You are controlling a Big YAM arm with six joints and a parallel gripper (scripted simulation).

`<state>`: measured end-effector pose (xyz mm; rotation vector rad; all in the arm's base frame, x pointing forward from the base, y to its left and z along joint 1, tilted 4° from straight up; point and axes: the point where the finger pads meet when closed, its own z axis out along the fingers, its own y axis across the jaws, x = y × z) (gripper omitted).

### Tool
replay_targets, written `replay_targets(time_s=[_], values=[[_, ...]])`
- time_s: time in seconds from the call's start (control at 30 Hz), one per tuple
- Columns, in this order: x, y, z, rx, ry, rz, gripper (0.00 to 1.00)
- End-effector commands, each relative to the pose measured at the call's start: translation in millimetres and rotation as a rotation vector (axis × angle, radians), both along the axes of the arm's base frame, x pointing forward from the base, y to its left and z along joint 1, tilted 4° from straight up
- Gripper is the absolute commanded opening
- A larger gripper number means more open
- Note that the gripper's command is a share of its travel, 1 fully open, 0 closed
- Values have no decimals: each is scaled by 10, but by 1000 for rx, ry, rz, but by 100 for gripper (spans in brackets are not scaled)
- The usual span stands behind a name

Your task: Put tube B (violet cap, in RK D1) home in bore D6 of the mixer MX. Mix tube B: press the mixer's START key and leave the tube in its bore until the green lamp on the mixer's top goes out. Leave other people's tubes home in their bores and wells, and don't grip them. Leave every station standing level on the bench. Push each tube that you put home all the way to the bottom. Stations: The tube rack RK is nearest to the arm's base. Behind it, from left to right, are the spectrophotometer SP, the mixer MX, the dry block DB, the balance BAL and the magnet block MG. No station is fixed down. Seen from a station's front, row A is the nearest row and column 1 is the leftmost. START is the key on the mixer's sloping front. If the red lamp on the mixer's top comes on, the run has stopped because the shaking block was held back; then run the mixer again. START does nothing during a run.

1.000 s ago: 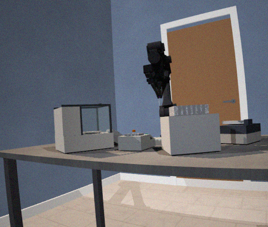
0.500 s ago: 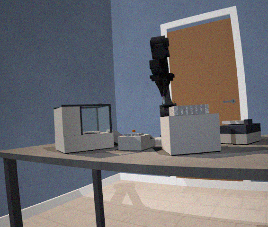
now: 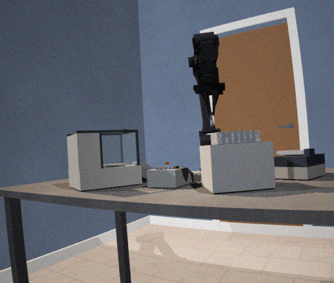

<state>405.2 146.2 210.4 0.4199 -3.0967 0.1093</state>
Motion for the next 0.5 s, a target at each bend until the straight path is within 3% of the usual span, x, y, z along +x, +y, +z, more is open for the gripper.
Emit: replay_targets(time_s=[0.0, 0.13, 0.47], values=[[409, 255, 156, 16, -30, 100, 9], [577, 265, 147, 16, -28, 133, 9], [1154, 762, 110, 16, -22, 270, 9]])
